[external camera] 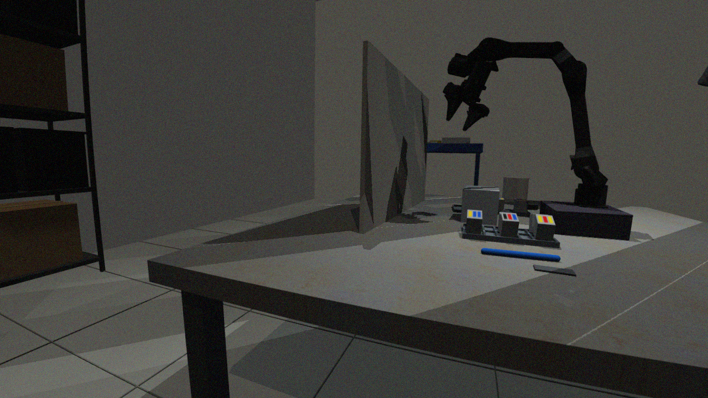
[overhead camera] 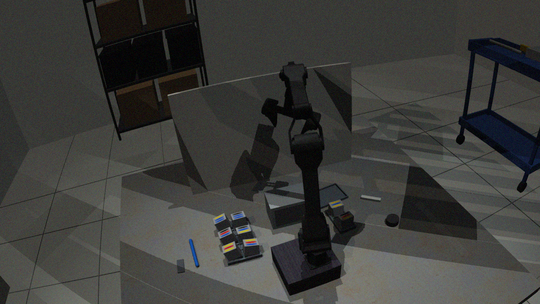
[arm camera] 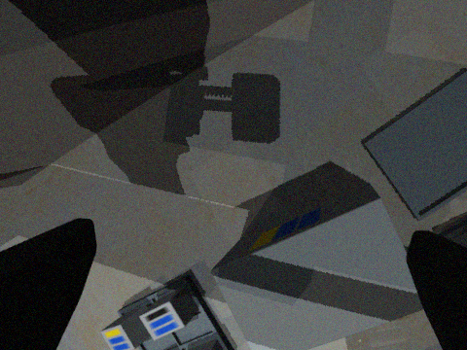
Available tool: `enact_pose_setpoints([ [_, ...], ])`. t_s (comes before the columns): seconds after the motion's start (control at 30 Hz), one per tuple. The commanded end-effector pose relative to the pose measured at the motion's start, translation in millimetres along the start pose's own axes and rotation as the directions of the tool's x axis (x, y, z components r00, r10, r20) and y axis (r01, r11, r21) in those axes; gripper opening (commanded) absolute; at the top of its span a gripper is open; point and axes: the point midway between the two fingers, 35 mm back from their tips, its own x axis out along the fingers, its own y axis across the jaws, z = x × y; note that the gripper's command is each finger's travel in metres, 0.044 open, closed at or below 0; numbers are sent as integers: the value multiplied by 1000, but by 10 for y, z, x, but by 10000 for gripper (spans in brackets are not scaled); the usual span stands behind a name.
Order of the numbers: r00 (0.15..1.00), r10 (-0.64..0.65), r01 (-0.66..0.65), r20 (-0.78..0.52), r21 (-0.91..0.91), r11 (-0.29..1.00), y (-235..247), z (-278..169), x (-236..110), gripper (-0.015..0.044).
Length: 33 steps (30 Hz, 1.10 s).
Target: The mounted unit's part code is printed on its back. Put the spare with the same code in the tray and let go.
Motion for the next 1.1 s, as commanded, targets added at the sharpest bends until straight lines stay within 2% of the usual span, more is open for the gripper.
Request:
enact_pose_setpoints([
  [0.0, 969, -168, 95, -180, -358, 929, 79, -267, 644, 440],
  [0.1, 933, -262, 95, -247, -532, 841, 97, -419, 904, 440],
  [0.9, 930, -268, 93, -251, -546, 833, 108, -436, 921, 440],
  [1.07, 931, -272, 33, -244, -684, 728, 428, -704, 1035, 440],
])
